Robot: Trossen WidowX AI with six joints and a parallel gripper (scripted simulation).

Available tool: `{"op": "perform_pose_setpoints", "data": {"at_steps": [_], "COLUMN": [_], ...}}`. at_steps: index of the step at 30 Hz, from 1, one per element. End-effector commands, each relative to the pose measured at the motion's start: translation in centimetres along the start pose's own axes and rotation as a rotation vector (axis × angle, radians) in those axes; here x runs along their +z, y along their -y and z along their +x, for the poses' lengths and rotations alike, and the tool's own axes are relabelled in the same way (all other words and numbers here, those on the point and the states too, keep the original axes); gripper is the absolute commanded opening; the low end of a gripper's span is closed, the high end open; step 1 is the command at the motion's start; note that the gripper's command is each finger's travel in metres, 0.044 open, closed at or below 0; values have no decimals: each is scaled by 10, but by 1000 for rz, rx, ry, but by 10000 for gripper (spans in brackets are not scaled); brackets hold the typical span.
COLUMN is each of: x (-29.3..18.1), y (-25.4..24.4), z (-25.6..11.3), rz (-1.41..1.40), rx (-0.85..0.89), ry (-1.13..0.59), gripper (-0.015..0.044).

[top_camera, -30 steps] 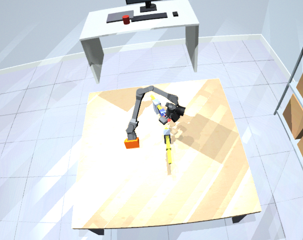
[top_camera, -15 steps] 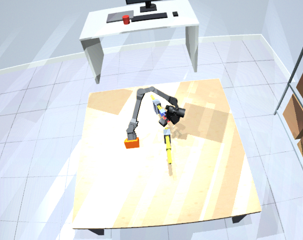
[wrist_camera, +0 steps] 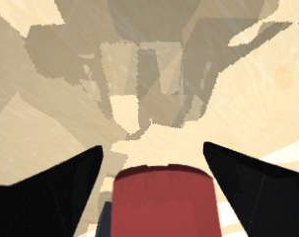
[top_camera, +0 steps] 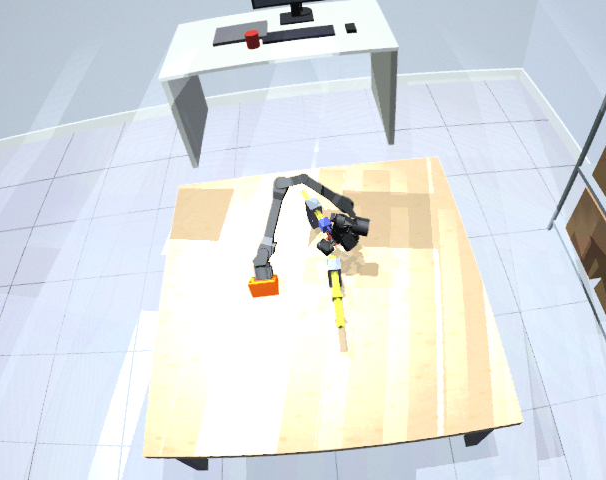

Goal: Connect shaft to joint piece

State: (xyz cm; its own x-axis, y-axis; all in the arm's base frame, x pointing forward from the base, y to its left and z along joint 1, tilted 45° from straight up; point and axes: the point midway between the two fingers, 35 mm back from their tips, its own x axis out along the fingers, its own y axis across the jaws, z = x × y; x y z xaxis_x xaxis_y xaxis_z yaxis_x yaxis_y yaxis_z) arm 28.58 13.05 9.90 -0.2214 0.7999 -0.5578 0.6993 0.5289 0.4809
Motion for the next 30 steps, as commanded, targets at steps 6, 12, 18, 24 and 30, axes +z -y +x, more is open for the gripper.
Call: {"op": "perform_pose_setpoints", "data": {"at_steps": [6, 12, 18, 24, 30], "x": [-1, -1, -1, -1, -1], "y": [1, 1, 1, 1, 1], "z": [2, 2, 2, 2, 2], "rz": [8, 8, 8, 8, 8], "rx": [1, 1, 1, 1, 1], "ry": [-4, -4, -4, -4, -4], "gripper": [182, 182, 182, 182, 182]}}
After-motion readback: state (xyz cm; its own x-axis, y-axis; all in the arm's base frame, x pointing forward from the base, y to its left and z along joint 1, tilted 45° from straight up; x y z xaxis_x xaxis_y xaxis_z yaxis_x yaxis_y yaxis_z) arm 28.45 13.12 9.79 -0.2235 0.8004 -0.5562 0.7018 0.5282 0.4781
